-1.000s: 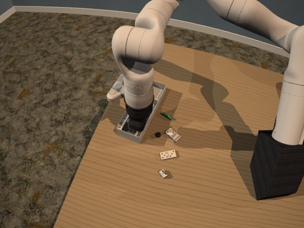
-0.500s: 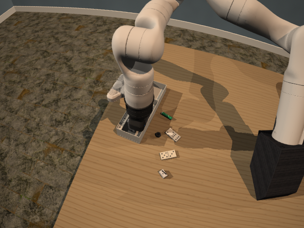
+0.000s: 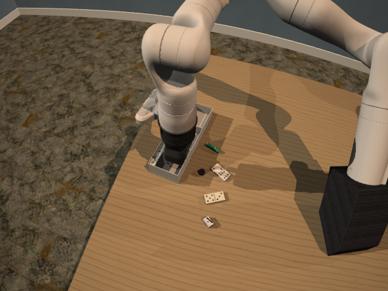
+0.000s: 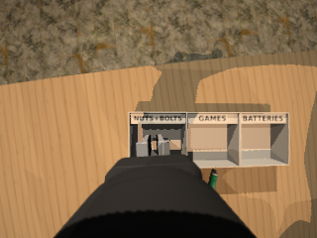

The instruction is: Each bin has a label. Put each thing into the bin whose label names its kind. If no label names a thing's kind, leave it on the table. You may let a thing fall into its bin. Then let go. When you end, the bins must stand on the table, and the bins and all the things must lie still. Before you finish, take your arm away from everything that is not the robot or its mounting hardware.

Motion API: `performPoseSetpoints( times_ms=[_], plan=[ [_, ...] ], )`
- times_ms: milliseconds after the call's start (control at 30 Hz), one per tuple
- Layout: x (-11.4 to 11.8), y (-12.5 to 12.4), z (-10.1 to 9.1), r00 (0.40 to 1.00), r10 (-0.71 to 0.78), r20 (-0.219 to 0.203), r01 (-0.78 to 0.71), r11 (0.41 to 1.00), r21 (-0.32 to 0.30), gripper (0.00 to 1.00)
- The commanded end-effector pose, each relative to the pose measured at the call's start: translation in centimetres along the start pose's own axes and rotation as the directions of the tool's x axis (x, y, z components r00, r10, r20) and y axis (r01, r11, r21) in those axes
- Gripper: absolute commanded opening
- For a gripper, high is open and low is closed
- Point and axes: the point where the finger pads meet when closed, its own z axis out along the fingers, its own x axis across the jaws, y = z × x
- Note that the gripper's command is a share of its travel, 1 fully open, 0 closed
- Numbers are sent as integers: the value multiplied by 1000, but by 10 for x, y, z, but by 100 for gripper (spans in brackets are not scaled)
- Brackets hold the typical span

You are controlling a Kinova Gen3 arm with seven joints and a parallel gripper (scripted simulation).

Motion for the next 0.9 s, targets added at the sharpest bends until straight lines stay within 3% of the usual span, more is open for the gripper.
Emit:
performPoseSetpoints(
  times_ms=[0,167,400,633,867],
  plan=[
    [0,-2,-5,1000,0,1,0,1000,5,31],
    [0,-2,-12,1000,0,1,0,1000,5,31],
    [0,-1,-40,1000,0,1,0,1000,5,31],
    [0,-1,-43,1000,0,1,0,1000,5,31],
    [0,-1,-101,1000,0,1,0,1000,5,31]
  ],
)
